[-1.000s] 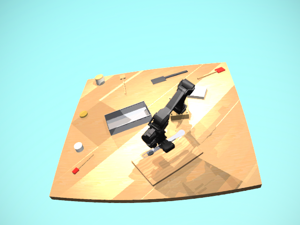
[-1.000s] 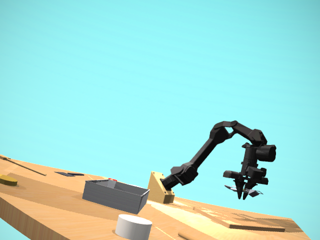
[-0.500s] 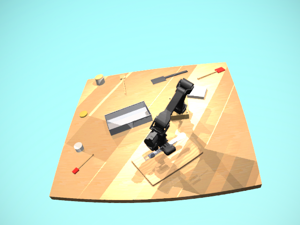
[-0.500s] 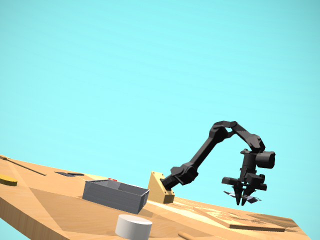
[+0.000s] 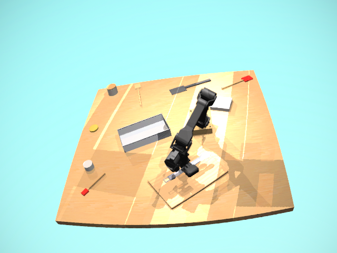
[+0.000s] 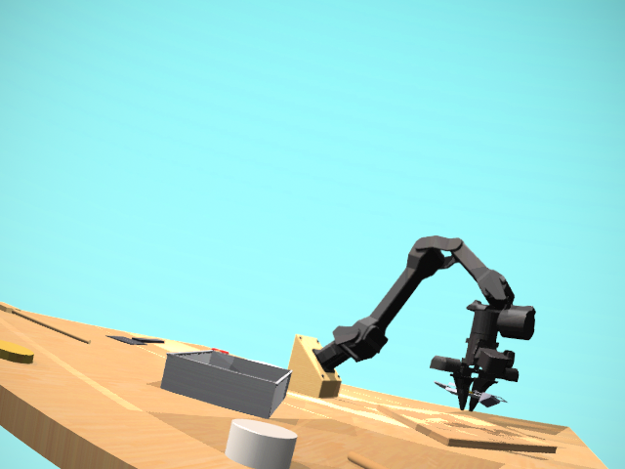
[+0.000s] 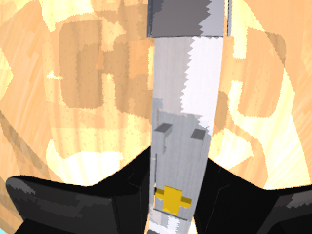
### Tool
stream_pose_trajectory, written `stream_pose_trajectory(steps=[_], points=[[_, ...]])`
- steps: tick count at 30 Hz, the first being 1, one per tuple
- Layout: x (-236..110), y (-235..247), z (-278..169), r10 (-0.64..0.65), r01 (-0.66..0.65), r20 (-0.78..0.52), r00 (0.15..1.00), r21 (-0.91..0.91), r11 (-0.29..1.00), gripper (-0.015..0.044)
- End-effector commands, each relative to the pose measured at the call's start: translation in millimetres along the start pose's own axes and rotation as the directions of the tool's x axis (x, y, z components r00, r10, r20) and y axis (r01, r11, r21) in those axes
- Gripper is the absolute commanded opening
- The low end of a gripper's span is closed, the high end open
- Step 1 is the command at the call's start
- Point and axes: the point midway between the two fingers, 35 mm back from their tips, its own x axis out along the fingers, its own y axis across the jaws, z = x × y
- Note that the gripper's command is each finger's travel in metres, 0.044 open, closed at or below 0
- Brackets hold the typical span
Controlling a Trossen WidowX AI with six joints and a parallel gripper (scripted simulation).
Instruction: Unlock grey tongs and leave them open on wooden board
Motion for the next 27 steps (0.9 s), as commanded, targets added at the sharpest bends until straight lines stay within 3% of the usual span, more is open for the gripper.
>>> stream_pose_trajectory(steps=[1, 22, 27], points=[[0.0, 0.0, 0.0, 0.0, 0.0, 0.0, 1.0, 0.0, 1.0, -0.0124], [0.0, 0.0, 0.0, 0.0, 0.0, 0.0, 1.0, 0.0, 1.0, 0.0427], [-1.4, -5.1, 1.2, -0.009, 0.009, -0.002, 1.0, -0.002, 1.0, 0.044]])
